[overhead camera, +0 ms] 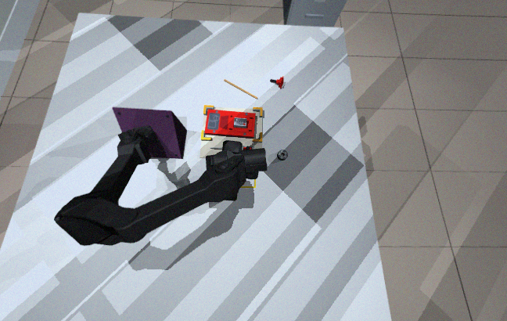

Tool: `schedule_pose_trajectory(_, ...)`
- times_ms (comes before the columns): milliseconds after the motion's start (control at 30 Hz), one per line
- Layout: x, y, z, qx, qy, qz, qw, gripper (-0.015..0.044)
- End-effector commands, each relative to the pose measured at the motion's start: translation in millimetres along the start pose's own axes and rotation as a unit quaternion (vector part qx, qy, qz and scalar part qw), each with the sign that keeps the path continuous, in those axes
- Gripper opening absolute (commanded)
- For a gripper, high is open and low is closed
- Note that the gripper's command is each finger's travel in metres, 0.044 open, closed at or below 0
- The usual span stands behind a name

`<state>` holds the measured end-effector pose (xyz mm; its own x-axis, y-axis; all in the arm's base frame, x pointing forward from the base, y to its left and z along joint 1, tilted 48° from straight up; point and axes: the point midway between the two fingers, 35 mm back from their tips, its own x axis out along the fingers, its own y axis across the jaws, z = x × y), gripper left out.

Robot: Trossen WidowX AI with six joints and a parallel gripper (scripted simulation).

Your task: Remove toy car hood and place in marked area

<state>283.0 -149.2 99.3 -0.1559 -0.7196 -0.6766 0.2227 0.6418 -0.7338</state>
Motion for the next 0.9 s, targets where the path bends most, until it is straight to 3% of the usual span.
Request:
schedule_pose_trajectory(0, 4, 0, -2, -0.004, 0.002, -0.003, 1.0, 0.0)
schedule_pose_trajectory(867, 21, -2, -3, -0.004, 0.002, -0.005, 1.0, 0.0)
